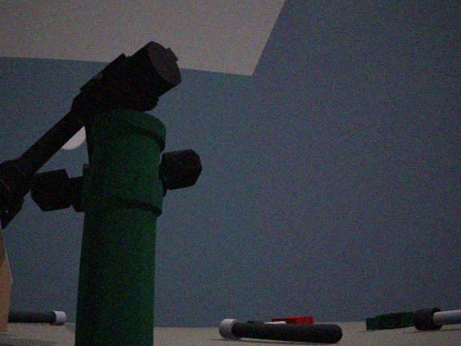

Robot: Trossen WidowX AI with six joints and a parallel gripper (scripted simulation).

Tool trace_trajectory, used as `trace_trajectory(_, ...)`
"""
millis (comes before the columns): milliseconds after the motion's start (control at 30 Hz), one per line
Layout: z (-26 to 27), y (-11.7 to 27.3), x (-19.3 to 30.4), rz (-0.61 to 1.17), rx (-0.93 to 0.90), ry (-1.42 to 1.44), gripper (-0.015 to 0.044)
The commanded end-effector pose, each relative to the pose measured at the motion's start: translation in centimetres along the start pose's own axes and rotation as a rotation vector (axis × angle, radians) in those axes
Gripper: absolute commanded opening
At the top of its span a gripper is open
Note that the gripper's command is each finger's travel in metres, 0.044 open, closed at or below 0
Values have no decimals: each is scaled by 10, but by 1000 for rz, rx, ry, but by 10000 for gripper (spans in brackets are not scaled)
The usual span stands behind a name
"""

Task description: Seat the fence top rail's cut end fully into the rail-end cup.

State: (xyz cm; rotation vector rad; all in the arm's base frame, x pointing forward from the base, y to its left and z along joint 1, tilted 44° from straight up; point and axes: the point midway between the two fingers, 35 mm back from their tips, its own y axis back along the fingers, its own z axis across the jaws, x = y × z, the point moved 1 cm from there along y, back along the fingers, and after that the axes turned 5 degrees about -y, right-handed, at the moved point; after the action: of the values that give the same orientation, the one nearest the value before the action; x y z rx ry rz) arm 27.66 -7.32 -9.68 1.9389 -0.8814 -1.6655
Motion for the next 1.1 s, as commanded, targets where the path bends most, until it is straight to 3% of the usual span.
trace_trajectory(0,1,1,1,-2,1,13,0)
trace_trajectory(467,1,0,0,-3,0,15,0)
trace_trajectory(1000,-2,12,-12,-3,0,11,420)
trace_trajectory(1067,-3,18,-17,-2,0,9,440)
